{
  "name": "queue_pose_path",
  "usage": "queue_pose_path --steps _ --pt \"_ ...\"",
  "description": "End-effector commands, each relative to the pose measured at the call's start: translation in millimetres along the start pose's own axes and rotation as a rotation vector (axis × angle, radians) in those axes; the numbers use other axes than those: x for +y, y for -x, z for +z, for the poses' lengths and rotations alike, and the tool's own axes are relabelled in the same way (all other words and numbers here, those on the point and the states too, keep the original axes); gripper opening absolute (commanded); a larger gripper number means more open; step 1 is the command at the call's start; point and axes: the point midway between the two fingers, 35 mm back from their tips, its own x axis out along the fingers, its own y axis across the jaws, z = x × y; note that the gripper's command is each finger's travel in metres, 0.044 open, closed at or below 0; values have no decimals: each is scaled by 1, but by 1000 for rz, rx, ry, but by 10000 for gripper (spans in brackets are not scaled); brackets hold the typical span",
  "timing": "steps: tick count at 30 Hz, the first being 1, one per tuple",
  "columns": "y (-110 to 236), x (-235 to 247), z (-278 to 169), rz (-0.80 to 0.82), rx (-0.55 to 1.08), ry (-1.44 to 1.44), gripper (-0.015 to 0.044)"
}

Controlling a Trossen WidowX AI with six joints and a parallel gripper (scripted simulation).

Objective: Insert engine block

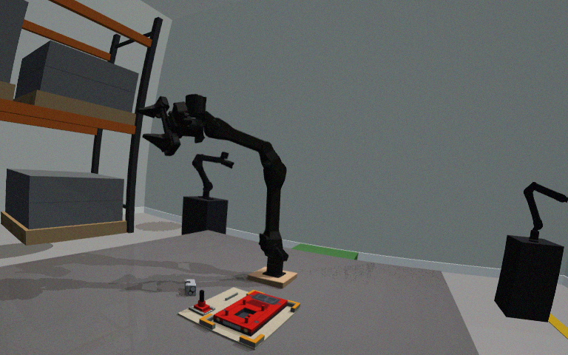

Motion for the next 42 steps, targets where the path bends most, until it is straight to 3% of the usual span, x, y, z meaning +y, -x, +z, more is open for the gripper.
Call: queue_pose_path --steps 1,23,42 --pt "-10 25 -16 72 56 72 440" --pt "-21 140 -69 480 189 466 440" --pt "3 234 -105 910 135 837 440"
